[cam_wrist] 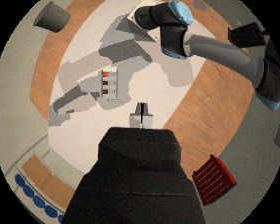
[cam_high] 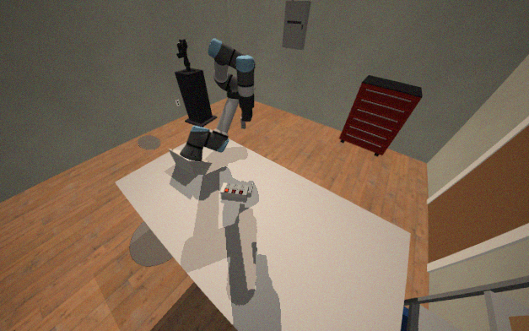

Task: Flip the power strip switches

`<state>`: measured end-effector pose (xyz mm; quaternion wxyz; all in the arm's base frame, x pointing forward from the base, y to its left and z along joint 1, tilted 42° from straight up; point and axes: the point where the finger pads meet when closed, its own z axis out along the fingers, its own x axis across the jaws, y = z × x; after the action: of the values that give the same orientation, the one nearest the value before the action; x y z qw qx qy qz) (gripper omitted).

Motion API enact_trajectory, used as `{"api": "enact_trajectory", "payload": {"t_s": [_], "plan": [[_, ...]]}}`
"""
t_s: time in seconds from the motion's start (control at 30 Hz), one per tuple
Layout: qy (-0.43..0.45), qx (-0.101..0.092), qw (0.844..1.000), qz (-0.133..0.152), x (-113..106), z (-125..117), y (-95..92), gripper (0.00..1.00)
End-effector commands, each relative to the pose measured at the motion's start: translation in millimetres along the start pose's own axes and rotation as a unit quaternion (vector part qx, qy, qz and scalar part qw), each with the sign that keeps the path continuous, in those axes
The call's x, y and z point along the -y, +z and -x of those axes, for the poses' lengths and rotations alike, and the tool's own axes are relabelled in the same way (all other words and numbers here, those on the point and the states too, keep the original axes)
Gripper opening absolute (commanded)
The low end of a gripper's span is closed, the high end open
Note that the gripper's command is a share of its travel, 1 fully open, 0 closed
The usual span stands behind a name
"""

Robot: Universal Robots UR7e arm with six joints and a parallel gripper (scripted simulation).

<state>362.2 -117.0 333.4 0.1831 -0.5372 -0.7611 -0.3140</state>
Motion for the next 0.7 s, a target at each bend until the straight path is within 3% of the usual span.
{"api": "enact_trajectory", "payload": {"t_s": [0.0,0.53,0.67], "plan": [[0.004,0.001,1.000,0.000,0.1,2.3,0.6,0.00],[0.102,0.021,0.995,0.002,1.8,53.3,25.7,0.00],[0.157,0.032,0.987,0.006,3.2,79.6,41.5,0.00]]}}
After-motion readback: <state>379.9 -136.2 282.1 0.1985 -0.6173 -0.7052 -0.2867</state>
